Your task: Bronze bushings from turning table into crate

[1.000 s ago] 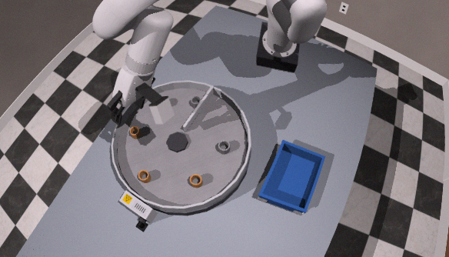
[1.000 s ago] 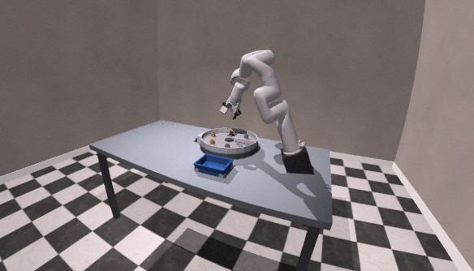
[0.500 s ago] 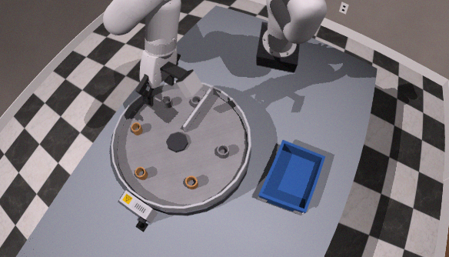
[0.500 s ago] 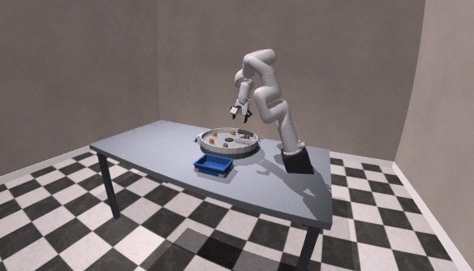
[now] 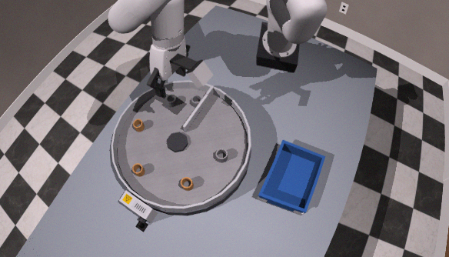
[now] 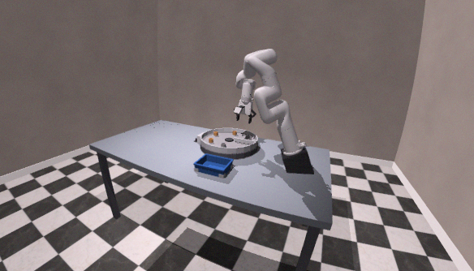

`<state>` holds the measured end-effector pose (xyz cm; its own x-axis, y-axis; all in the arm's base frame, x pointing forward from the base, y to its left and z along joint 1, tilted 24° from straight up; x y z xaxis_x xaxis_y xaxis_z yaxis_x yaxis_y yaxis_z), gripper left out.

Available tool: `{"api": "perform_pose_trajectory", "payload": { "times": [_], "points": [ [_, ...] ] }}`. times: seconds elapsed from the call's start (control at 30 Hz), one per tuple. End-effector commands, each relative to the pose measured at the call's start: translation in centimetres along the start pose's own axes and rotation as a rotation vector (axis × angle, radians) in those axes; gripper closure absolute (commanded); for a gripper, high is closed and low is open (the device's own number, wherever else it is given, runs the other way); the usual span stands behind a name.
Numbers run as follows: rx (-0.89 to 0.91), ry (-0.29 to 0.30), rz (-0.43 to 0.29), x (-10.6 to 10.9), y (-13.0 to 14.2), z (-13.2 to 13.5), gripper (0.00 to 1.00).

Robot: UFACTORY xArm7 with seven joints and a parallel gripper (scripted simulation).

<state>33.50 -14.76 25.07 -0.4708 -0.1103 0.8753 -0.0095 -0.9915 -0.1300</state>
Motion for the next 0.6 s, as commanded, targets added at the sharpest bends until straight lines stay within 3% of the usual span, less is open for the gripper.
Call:
{"api": "perform_pose_trajectory", "payload": {
  "times": [0.0, 0.23, 0.3, 0.57],
  "points": [
    [0.002, -0.035, 0.015, 0.4, -0.1, -1.4, 0.0],
    [0.002, -0.035, 0.015, 0.4, -0.1, -1.4, 0.0],
    [0.002, -0.089, 0.039, 0.8, -0.4, -3.3, 0.0],
    [0.002, -0.089, 0.039, 0.8, -0.4, -3.3, 0.0]
  ]
}}
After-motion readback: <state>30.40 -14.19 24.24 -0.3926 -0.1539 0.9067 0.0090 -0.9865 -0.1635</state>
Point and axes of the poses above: the point where the finger pads meet when closed, its own x axis back along the fingers, its own z axis across the jaws, y = z × x, the point moved 4 cm from there along x, back along the fingers, and after that the axes turned 9 degrees about -x, right-handed, at the moved point
